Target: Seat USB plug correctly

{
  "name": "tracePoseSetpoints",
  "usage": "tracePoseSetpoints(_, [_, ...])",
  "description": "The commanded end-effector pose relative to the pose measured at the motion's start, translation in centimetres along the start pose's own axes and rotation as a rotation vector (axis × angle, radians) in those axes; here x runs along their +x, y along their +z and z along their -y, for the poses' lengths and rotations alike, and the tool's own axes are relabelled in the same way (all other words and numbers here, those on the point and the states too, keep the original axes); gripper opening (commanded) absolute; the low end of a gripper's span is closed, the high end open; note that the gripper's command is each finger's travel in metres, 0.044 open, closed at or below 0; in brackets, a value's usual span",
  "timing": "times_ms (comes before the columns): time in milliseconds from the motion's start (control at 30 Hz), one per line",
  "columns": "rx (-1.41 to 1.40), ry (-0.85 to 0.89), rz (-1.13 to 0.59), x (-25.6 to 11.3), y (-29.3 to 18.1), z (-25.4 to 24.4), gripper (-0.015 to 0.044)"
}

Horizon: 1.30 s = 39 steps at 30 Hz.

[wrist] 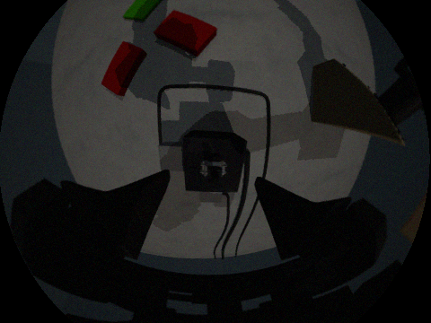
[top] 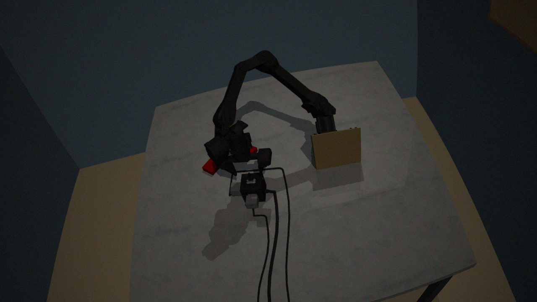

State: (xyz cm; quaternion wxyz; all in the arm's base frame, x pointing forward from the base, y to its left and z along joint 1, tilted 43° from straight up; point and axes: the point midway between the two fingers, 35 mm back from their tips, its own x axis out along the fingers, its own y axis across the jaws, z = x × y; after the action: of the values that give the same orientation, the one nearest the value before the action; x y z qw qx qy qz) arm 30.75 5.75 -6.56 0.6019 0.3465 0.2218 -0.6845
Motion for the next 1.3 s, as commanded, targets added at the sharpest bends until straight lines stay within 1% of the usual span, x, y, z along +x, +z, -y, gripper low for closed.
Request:
tracePoseSetpoints(0, [0.000,0.000,0.000,-0.02,-0.01,-0.01,0.0387])
tracePoseSetpoints(467, [0.000,0.000,0.000,-0.02,-0.01,-0.01,0.0020])
tracePoseSetpoints(567, [0.000,0.000,0.000,-0.02,-0.01,-0.01,0.0000])
tracePoseSetpoints(1267, [0.000,0.000,0.000,-0.30,-0.01,0.00,0.0000])
